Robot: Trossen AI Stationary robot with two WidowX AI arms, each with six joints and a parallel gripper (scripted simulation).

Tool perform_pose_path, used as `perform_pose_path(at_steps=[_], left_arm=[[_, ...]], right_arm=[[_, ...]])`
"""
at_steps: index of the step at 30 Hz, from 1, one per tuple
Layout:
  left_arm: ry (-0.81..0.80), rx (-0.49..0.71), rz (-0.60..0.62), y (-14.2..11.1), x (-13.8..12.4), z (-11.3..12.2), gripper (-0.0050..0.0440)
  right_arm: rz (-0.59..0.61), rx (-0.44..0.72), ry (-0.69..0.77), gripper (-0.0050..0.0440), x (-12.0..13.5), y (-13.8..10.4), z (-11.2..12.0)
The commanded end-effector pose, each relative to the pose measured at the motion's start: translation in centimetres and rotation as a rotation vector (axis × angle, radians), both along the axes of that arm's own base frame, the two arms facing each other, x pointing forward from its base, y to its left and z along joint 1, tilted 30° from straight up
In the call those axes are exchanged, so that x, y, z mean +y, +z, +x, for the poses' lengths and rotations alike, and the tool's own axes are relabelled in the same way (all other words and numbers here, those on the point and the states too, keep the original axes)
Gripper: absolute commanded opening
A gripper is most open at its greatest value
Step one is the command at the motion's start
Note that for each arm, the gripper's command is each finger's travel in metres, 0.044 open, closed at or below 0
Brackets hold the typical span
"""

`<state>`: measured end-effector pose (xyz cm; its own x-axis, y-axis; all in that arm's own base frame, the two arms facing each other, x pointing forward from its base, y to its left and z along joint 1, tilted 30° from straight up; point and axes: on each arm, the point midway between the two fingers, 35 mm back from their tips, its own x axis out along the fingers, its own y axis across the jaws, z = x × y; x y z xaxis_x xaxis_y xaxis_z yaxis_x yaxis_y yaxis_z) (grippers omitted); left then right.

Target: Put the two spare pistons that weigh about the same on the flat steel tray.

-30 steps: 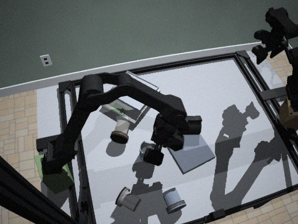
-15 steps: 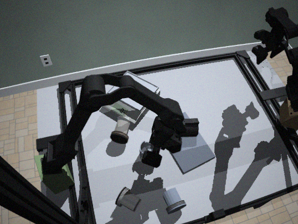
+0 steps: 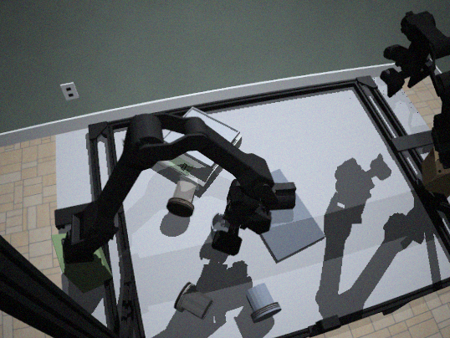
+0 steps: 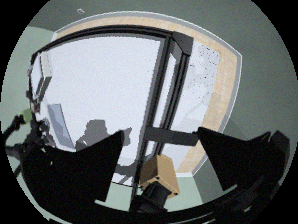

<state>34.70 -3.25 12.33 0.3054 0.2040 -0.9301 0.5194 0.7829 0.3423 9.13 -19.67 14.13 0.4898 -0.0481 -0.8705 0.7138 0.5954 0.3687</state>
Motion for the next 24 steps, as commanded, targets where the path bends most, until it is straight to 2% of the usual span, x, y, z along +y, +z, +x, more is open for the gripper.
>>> perform_pose_path(at_steps=[1,7,8,24], left_arm=[[-0.001,0.017,0.001,-1.17,0.19,0.06,0.0378],[0.000,0.019,0.001,-1.50,0.25,0.08,0.0378],[0.000,0.019,0.001,-1.50,0.25,0.08,0.0158],[0.000,0.019,0.001,-1.50,0.25,0.08,0.0158]], right_arm=[[-0.001,-0.005,0.005,0.0440,0.01,0.05,0.06],[-0.001,-0.005,0.005,0.0440,0.01,0.05,0.06],[-0.001,-0.005,0.005,0.0440,0.01,0.05,0.06],[-0.001,-0.005,0.005,0.0440,0.01,0.05,0.06]])
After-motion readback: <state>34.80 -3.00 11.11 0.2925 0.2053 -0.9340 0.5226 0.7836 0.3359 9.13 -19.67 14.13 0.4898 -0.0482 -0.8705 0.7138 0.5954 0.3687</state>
